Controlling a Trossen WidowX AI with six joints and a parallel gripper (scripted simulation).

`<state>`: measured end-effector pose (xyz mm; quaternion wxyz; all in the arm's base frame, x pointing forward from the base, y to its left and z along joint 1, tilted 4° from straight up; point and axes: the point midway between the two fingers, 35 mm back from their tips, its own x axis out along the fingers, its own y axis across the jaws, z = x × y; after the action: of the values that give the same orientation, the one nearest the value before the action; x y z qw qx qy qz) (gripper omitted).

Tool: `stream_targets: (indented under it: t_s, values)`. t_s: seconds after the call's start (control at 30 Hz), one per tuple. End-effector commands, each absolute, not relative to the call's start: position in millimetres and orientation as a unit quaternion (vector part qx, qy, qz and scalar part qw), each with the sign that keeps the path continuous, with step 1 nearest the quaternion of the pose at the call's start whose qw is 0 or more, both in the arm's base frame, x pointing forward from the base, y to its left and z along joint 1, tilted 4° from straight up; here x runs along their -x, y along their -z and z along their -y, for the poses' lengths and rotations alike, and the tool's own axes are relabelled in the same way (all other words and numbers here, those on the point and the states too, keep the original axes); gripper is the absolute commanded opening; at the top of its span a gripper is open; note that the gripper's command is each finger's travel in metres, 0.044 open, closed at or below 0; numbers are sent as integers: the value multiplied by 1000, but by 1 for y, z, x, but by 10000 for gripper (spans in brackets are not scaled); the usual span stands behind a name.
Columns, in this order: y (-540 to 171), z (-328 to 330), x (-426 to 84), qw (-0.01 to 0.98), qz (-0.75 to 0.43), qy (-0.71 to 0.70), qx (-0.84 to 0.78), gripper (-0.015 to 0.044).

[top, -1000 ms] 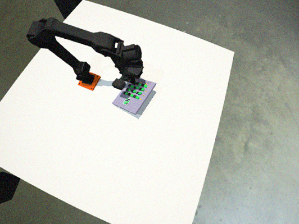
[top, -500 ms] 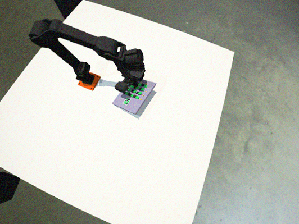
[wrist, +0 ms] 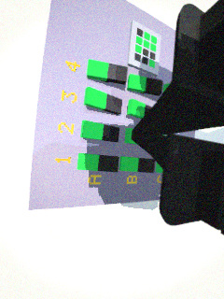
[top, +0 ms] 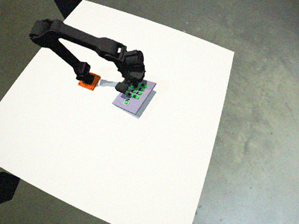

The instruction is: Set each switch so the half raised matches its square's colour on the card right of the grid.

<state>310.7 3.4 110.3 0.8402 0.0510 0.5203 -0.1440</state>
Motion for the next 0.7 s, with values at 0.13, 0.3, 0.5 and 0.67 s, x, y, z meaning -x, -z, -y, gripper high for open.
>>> stream_targets:
  t_s: [0.13,0.3,0.5,0.67]
  values:
    - [-110,-4,-311,840,-521,142,-50,0]
    - [-109,-4,-311,840,-521,142,-50,0]
    - [-108,-4,-311,840,-521,142,-50,0]
    - [-108,-3,-312,840,-521,142,-50,0]
